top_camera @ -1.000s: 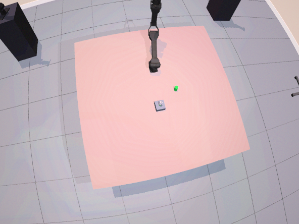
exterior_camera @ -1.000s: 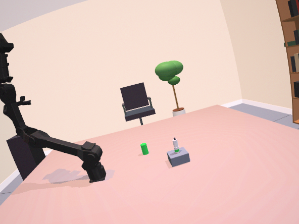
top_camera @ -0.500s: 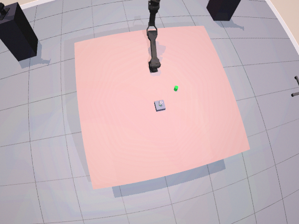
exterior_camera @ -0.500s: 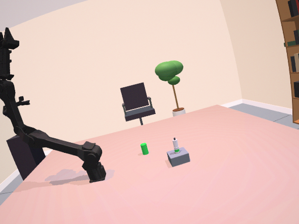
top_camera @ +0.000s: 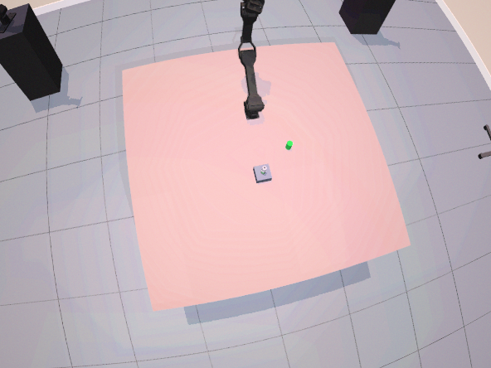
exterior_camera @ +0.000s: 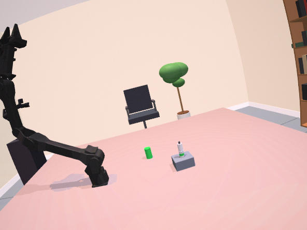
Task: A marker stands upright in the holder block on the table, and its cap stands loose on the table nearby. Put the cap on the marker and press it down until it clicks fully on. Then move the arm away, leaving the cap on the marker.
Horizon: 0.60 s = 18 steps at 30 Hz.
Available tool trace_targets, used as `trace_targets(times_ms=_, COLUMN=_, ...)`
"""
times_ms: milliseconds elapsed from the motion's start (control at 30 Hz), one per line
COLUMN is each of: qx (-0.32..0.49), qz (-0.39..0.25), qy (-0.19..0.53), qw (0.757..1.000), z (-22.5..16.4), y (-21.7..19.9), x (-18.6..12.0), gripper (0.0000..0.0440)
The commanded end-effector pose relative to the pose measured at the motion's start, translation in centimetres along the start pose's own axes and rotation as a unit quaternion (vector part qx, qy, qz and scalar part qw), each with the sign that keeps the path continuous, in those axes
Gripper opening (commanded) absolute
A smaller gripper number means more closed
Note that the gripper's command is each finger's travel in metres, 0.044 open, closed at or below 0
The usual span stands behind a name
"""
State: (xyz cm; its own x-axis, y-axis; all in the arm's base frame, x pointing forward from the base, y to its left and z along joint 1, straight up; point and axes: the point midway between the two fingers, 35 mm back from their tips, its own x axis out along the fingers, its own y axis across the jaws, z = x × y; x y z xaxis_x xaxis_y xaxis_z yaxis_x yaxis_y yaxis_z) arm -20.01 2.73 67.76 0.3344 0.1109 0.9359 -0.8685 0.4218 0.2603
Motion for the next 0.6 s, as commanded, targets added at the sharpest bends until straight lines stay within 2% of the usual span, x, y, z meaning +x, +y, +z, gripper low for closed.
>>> trace_targets(times_ms=0, qx=0.007, qz=-0.02, qy=0.016, qw=1.0, z=-0.5, y=-1.7, x=0.6, gripper=0.0292)
trace_targets(times_ms=567, qx=0.051, qz=-0.087, qy=0.069, qw=0.993, z=-1.9, y=-6.7, x=1.5, gripper=0.0293)
